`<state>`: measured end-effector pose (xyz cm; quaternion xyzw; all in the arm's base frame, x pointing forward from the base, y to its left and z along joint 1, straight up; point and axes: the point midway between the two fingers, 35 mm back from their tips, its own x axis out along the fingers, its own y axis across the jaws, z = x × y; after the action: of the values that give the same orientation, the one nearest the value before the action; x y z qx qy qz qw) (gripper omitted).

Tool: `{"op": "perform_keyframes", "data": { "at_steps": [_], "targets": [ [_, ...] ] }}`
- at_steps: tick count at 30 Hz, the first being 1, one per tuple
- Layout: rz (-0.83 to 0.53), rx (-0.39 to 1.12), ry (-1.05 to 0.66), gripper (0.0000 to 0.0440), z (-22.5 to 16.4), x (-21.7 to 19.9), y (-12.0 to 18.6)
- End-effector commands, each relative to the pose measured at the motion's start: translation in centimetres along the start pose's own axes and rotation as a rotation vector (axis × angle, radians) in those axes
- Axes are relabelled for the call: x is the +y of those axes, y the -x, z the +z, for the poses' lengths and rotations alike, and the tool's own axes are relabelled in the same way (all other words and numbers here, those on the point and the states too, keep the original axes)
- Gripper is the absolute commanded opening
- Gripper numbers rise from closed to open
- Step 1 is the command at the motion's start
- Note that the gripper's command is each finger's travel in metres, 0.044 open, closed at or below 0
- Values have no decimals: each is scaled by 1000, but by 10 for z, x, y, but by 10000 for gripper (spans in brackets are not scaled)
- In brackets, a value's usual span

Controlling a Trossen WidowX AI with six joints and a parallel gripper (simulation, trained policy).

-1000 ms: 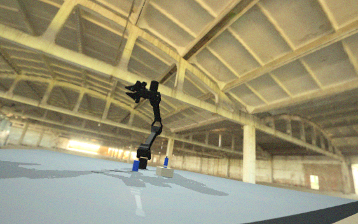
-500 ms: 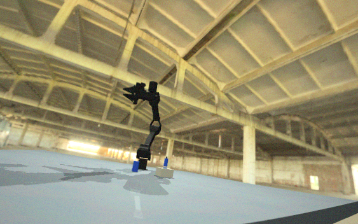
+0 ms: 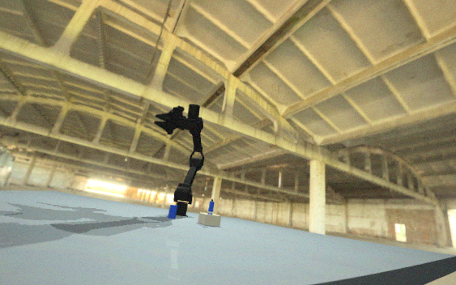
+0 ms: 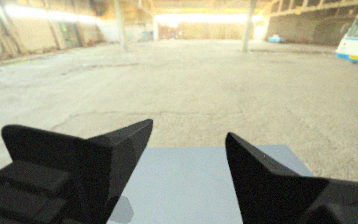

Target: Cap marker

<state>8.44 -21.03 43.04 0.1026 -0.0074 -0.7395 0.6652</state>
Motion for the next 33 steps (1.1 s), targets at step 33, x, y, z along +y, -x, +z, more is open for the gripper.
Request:
{"op": "perform_keyframes", "data": {
  "at_steps": [33],
  "targets": [
    [162, 292, 110, 309, -91, 65, -5]
  ]
}}
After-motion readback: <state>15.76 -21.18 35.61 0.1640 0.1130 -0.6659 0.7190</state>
